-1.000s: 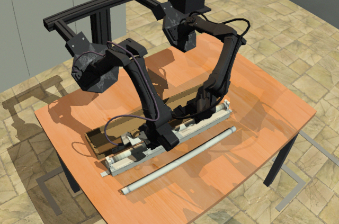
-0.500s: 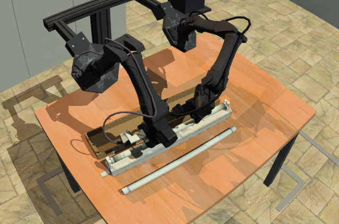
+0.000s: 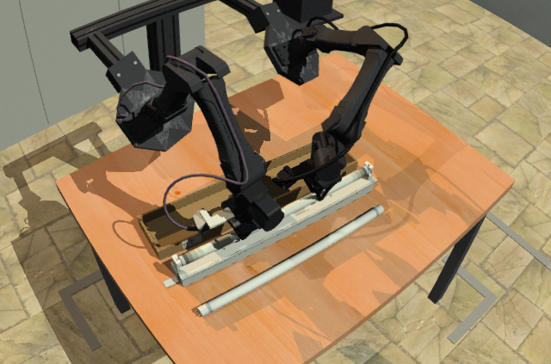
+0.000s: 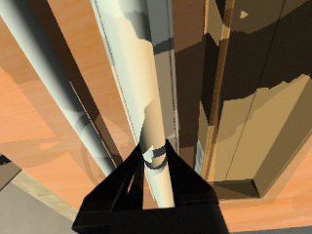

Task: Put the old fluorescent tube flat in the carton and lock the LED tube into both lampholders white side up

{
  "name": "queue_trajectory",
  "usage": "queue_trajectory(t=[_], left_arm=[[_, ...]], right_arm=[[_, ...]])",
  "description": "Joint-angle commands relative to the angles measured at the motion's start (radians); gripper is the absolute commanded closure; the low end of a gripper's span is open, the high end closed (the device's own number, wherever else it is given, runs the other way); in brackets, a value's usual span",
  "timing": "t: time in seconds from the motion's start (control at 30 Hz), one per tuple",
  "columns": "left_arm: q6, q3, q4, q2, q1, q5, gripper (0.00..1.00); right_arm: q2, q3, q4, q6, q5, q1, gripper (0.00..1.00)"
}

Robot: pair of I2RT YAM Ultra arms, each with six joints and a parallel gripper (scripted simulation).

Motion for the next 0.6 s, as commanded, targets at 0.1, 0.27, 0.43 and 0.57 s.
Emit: queue_trajectory(t=[0.1, 0.27, 0.43, 0.57], left_arm=[[0.056, -0.099, 0.151, -0.056, -0.046, -0.042, 0.89], [0.071, -0.138, 0.190, -0.068, -0.048, -0.050, 0.89], [0.097, -0.184, 0.263, -0.082, -0.056, -0.069, 0.89], [0.125, -0.230, 0.340, -0.095, -0.061, -0.086, 0.89]], right_arm=[[-0.070, -0.082, 0.102, -0.010, 0.036, 0.017, 0.89], [-0.085, -0.111, 0.122, -0.010, 0.041, 0.008, 0.89], [-0.109, -0.152, 0.173, -0.014, 0.048, 0.022, 0.89], [-0.131, -0.192, 0.229, -0.017, 0.056, 0.022, 0.89]])
